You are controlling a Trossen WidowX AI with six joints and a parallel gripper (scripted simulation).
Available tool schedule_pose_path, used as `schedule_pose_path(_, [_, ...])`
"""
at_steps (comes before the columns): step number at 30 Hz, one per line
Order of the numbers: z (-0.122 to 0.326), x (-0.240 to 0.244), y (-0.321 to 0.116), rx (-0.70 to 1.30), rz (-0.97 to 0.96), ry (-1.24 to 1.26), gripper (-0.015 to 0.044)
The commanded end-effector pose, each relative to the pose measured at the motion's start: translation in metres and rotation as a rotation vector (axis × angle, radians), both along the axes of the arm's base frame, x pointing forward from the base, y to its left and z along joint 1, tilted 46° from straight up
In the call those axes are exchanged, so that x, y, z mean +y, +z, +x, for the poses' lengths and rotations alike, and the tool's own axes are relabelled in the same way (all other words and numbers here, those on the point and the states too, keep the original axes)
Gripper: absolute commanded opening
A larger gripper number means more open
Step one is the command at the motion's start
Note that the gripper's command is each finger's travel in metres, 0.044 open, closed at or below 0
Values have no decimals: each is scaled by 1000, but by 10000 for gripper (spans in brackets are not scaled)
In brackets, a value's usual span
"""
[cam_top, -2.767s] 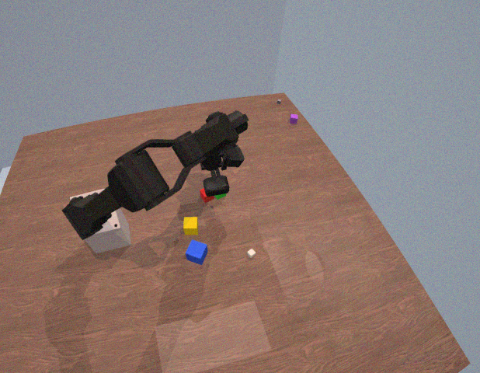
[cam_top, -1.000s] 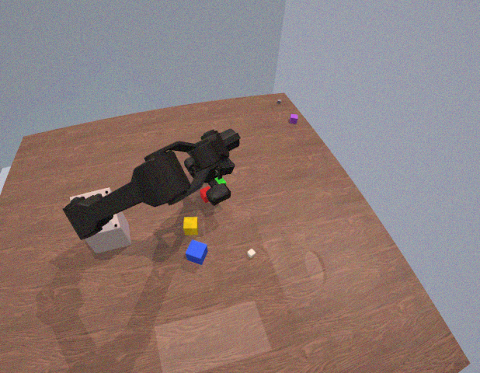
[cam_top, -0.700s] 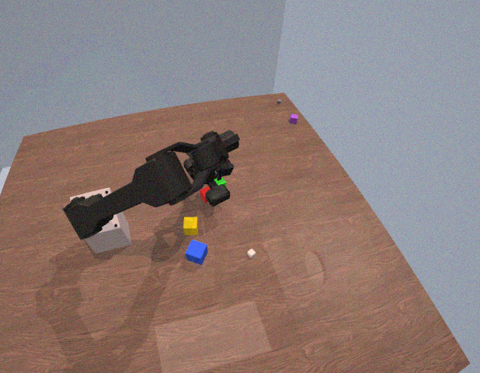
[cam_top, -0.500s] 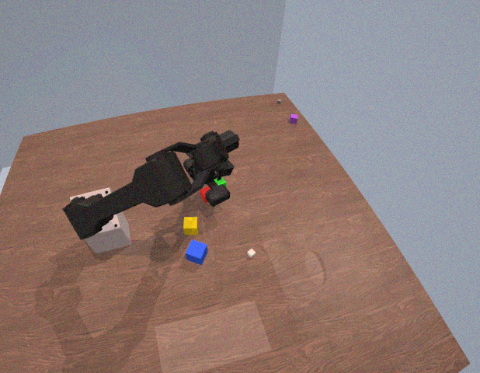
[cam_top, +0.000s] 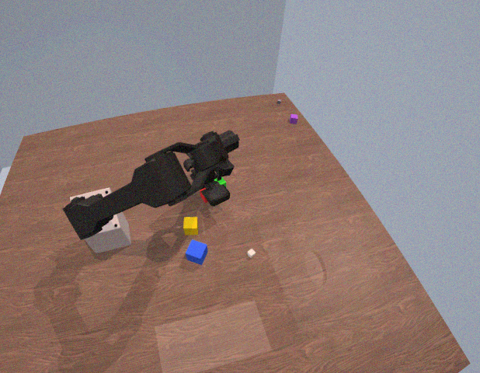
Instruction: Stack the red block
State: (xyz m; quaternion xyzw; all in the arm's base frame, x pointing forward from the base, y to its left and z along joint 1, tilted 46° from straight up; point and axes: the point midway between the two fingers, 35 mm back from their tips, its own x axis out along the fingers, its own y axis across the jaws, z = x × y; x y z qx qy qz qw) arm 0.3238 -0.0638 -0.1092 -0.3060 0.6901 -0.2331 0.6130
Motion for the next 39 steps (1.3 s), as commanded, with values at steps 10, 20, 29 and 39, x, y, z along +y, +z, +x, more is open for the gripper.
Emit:
schedule_pose_path(10, [0, 9, 9, 8, -2, 1, 0])
schedule_pose_path(20, [5, 48, 46, 11, -3, 2, 0])
schedule_pose_path(29, [8, 82, 79, 12, -1, 2, 0])
schedule_pose_path(39, [11, 85, 82, 11, -1, 2, 0])
